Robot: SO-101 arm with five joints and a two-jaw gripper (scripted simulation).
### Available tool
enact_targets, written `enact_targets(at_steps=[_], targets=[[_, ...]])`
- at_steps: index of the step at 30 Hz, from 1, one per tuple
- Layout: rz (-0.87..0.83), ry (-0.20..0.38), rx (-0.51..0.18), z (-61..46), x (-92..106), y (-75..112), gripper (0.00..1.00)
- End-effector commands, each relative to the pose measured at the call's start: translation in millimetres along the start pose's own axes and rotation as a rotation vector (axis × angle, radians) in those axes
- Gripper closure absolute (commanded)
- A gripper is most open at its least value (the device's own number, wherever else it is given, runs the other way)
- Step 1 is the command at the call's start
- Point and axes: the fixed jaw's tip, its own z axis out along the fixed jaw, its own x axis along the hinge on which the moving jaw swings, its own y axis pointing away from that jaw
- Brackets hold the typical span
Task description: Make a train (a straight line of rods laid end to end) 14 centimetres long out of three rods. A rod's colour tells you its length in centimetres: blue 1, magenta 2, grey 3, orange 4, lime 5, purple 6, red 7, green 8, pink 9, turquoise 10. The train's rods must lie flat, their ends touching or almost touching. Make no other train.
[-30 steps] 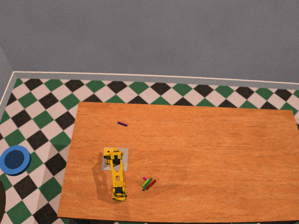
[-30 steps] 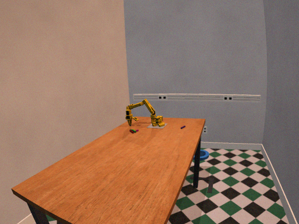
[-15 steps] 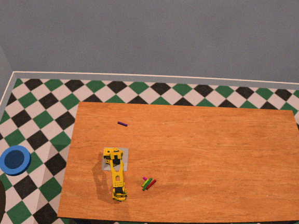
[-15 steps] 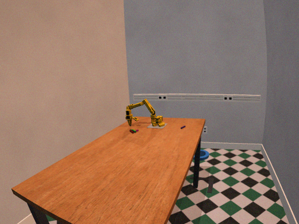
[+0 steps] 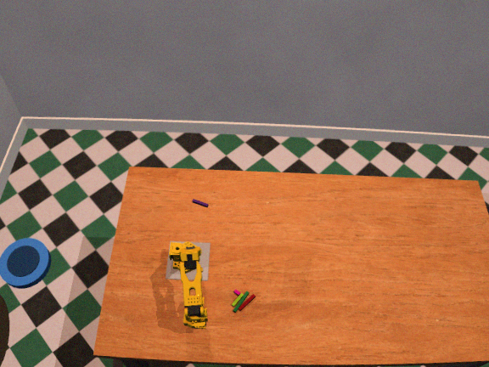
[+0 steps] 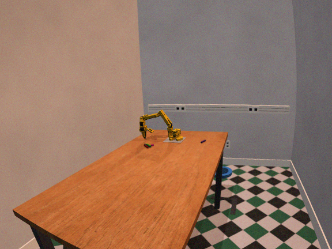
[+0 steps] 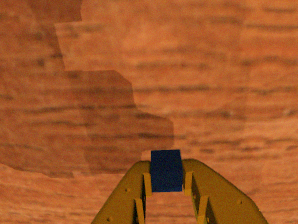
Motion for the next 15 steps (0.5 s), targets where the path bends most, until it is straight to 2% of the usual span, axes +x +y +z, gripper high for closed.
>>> enact_targets(at_steps=[1, 7, 15], targets=[[0.002, 0.003, 0.002, -10.0, 0.4, -0.8, 1.00], [0.002, 0.003, 0.001, -17.1, -0.2, -1.4, 1.00], [0.002, 0.003, 0.001, -17.8, -0.3, -1.5, 1.00]])
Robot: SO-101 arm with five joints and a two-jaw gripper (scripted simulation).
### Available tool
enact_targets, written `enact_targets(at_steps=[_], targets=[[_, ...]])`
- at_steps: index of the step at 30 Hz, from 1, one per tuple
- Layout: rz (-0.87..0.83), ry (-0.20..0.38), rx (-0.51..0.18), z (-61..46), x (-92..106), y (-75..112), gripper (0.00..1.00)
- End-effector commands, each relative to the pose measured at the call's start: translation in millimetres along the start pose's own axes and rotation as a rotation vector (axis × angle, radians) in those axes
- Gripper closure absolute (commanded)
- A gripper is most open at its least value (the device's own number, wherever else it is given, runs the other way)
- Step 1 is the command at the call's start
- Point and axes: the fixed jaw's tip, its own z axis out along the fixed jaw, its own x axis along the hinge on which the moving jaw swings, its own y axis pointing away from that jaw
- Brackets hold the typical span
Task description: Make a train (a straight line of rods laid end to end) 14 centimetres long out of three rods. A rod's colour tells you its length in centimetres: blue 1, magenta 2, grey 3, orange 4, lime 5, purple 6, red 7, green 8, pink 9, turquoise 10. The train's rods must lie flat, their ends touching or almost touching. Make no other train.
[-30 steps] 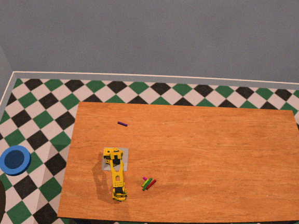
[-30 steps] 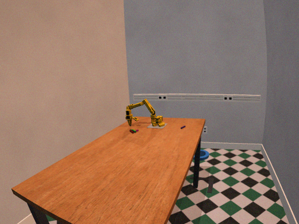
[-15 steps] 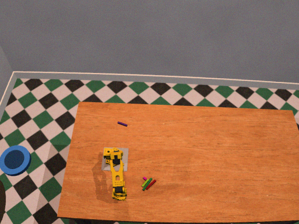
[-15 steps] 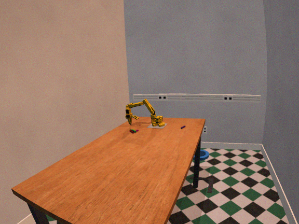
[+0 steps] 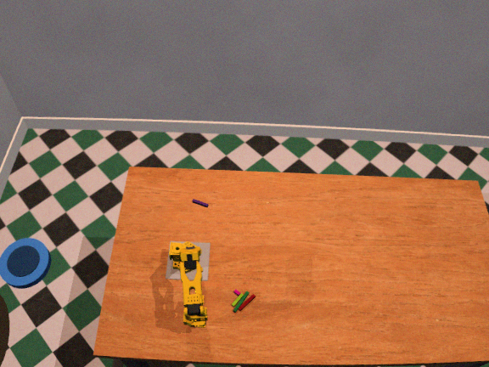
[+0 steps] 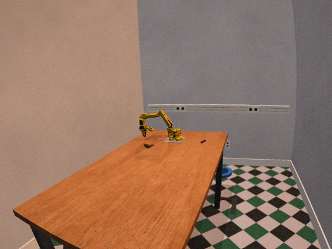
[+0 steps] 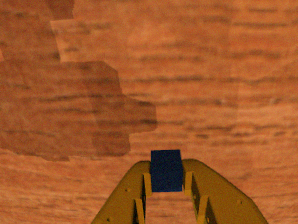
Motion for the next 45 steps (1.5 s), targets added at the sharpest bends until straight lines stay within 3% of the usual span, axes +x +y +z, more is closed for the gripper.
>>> enact_targets(at_steps=[1, 14, 26, 28, 36, 43, 45], targets=[[0.002, 0.017, 0.003, -5.6, 1.0, -1.8, 1.00], [-0.010, 0.017, 0.001, -5.4, -1.0, -14.0, 1.00], [-0.062, 0.020, -0.007, -4.5, -16.5, -64.7, 1.00], [-0.062, 0.020, -0.007, -4.5, -16.5, -64.7, 1.00], [-0.122, 0.024, -0.015, -2.6, -47.7, -117.5, 1.00], [-0.188, 0.030, -0.024, 0.3, -96.3, -164.5, 1.00], [-0.188, 0.030, -0.024, 0.3, -96.3, -164.5, 1.00]])
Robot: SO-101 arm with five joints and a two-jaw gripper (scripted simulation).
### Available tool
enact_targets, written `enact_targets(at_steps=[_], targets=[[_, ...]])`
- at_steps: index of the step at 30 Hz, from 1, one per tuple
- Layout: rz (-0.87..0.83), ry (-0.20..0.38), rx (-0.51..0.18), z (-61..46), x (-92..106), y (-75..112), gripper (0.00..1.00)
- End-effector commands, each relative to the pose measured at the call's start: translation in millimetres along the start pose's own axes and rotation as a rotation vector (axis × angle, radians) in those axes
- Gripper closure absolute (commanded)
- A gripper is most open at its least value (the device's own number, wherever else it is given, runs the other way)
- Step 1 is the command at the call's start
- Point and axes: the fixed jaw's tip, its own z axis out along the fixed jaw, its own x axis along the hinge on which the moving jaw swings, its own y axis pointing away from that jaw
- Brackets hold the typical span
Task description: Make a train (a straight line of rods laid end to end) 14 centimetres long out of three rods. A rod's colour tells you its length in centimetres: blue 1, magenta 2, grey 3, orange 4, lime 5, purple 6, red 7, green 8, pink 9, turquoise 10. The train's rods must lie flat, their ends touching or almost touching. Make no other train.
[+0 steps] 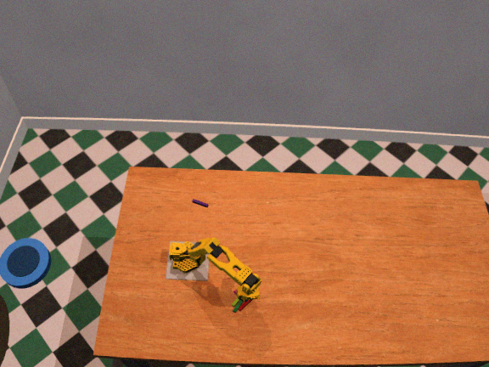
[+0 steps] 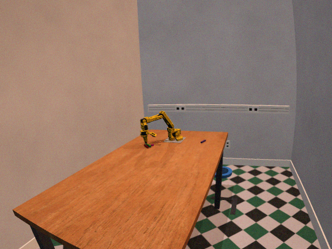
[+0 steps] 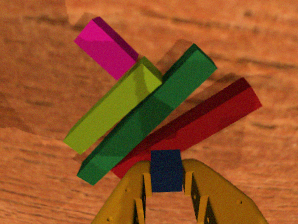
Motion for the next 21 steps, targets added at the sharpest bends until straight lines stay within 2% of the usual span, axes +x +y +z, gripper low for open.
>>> enact_targets(at_steps=[1, 4, 11, 15, 17, 21], targets=[[-0.017, 0.023, 0.016, -3.4, -14.1, -20.9, 1.00], [-0.049, 0.027, 0.013, -2.8, -39.0, -41.8, 1.00], [-0.116, 0.036, 0.007, -0.5, -99.6, -73.9, 1.00], [-0.155, 0.042, 0.004, 1.4, -138.3, -84.1, 1.00], [-0.155, 0.042, 0.004, 1.4, -138.3, -84.1, 1.00], [-0.199, 0.049, 0.002, 3.8, -181.7, -87.8, 1.00]])
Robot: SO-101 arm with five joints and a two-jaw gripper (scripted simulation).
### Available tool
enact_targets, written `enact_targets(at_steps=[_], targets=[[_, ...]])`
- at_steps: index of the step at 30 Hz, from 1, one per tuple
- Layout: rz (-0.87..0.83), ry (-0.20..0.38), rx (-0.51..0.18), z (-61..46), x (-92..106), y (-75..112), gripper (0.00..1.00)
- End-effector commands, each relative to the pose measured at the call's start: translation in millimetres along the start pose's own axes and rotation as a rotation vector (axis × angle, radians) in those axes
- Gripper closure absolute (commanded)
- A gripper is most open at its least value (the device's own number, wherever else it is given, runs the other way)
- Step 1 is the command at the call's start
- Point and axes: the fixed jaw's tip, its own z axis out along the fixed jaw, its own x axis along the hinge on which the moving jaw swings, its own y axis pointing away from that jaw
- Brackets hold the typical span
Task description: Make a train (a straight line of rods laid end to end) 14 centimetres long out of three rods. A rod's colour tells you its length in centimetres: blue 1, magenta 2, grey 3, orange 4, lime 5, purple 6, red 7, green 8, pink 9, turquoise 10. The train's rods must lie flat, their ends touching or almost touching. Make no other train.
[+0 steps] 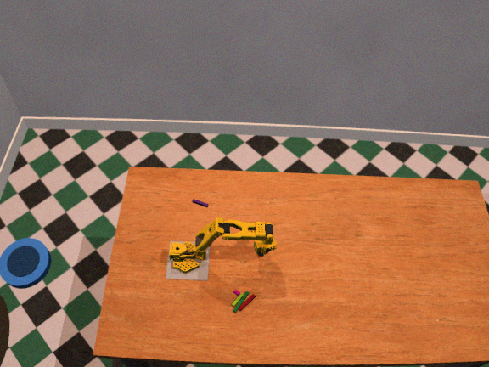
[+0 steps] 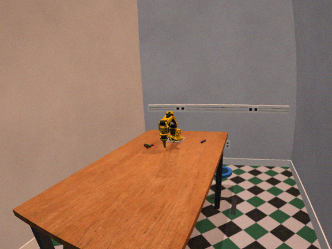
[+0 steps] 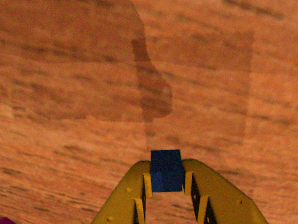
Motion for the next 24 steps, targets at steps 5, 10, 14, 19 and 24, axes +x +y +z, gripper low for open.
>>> enact_targets(at_steps=[5, 10, 14, 19, 24], targets=[[-0.084, 0.019, 0.021, -1.5, -80.4, -13.6, 1.00], [-0.133, 0.026, 0.021, 0.3, -129.3, -6.0, 1.00], [-0.152, 0.029, 0.022, 1.2, -147.1, -0.6, 1.00], [-0.193, 0.036, 0.023, 3.3, -185.3, 16.7, 1.00], [-0.227, 0.040, 0.025, 5.2, -213.9, 35.7, 1.00]])
